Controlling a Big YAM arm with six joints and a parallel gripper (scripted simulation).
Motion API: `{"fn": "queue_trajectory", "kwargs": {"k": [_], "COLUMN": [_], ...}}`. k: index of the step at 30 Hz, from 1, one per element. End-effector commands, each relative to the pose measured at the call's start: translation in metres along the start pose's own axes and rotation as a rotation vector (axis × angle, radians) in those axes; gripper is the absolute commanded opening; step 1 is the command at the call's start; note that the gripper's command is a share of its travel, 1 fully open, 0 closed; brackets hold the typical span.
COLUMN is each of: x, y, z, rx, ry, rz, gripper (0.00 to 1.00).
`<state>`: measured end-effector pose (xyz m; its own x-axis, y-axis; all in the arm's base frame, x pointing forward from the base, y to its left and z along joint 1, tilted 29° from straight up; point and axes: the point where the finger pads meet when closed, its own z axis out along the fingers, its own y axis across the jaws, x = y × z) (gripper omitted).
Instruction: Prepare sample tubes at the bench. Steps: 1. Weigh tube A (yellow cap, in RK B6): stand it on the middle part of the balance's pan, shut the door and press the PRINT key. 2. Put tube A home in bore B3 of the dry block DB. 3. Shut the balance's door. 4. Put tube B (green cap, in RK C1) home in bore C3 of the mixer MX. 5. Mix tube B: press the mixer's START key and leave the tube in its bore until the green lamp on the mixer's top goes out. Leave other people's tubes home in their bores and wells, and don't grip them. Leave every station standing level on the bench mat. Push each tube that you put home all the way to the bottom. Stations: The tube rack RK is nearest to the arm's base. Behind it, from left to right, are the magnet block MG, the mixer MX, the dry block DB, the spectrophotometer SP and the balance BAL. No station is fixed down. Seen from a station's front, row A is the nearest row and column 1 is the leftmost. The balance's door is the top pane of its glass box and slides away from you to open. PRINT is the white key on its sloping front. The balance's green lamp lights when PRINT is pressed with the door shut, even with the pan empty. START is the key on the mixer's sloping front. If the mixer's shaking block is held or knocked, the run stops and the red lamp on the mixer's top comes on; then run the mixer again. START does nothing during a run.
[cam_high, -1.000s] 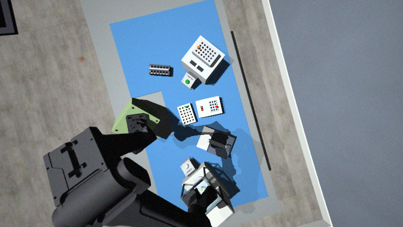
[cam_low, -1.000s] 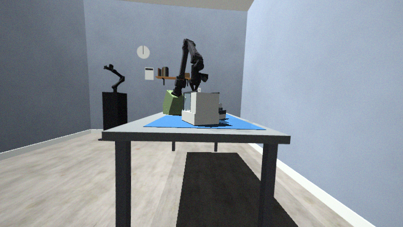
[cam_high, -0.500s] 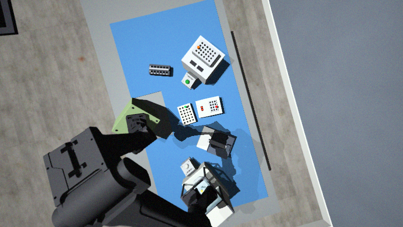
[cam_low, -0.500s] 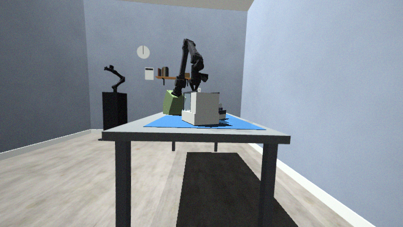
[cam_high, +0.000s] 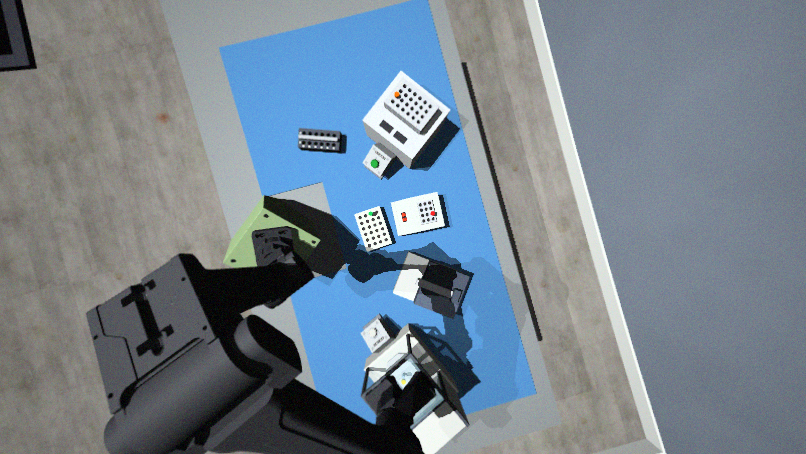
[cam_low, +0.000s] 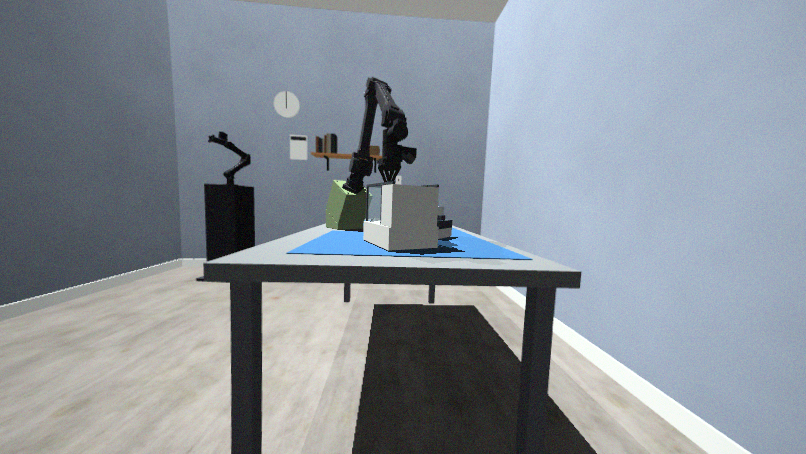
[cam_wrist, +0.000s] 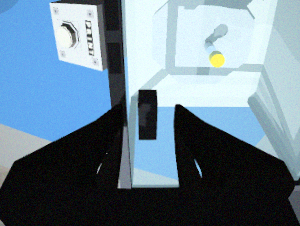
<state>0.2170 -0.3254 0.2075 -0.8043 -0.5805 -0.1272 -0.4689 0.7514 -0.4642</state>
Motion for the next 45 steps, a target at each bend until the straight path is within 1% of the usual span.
{"fn": "queue_trajectory", "kwargs": {"k": [1,9,10,11,12,21,23,24,26,27,38,40,41,43,45], "x": [-0.001,-0.001,0.001,0.002,0.002,0.002,0.002,0.003,0.002,0.002,0.001,0.001,0.003,0.002,0.001], "y": [-0.013,-0.013,-0.021,-0.023,-0.023,-0.023,-0.023,-0.021,-0.022,-0.023,-0.022,-0.022,-0.021,-0.022,-0.022], "z": [-0.009,-0.009,-0.016,-0.024,-0.029,-0.045,-0.045,-0.036,-0.049,-0.052,-0.071,-0.071,-0.062,-0.074,-0.080], "rx": [0.025,0.025,0.031,0.048,0.057,0.058,0.058,0.030,0.054,0.059,0.060,0.060,0.031,0.053,0.060], "ry": [0.001,0.001,0.004,0.006,0.007,0.007,0.007,0.005,0.007,0.007,0.007,0.007,0.006,0.008,0.008], "rz": [-0.005,-0.005,-0.010,-0.011,-0.011,-0.011,-0.011,-0.006,-0.010,-0.011,-0.012,-0.012,-0.007,-0.011,-0.012], "gripper": [0.30,0.30,0.30,0.30,0.30,0.30,0.30,0.30,0.30,0.30,0.30,0.30,0.30,0.30,0.30]}}
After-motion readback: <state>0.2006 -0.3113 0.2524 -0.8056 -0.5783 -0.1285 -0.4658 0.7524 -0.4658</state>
